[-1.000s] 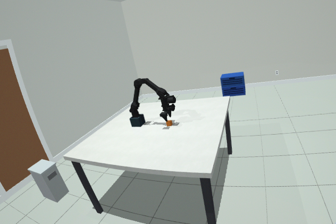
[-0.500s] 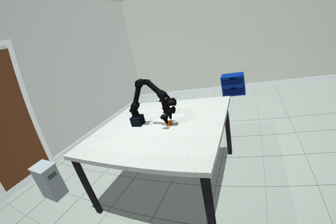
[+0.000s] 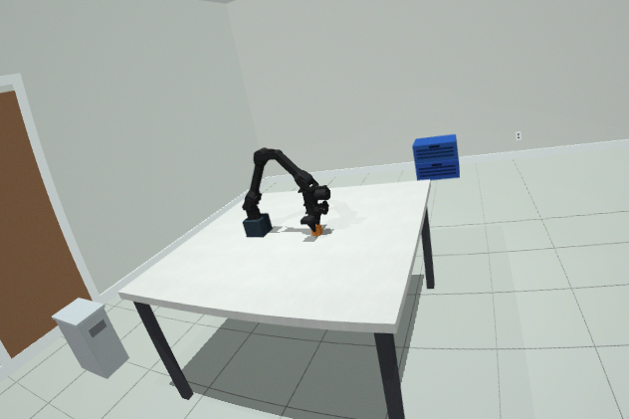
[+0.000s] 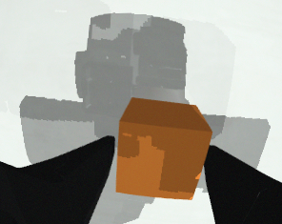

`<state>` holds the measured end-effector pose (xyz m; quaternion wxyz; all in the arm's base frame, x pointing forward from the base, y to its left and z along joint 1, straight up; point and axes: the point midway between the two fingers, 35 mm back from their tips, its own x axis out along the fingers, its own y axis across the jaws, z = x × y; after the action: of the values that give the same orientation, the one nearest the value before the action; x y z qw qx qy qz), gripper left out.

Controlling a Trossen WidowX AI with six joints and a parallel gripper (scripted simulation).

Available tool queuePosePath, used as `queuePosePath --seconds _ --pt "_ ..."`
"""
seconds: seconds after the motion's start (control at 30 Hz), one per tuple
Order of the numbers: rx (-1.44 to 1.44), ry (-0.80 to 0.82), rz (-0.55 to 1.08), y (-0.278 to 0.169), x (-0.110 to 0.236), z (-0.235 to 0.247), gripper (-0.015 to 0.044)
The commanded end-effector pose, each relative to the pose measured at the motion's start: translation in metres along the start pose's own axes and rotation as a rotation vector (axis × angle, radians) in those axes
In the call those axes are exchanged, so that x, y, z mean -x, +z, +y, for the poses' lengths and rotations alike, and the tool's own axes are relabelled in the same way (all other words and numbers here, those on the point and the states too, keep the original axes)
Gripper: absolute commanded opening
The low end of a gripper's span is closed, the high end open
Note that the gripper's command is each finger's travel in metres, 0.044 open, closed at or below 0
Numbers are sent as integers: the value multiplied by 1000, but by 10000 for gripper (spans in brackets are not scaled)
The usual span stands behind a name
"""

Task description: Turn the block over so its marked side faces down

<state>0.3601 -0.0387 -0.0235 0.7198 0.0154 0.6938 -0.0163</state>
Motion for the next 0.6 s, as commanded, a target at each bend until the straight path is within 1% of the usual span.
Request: queuePosePath --seconds 0.0,0.5,0.57 --pt "-2 -4 2 0 -1 -1 145" --pt "-2 -4 2 0 -1 -1 45" --pt "-2 -4 2 0 4 -1 0"
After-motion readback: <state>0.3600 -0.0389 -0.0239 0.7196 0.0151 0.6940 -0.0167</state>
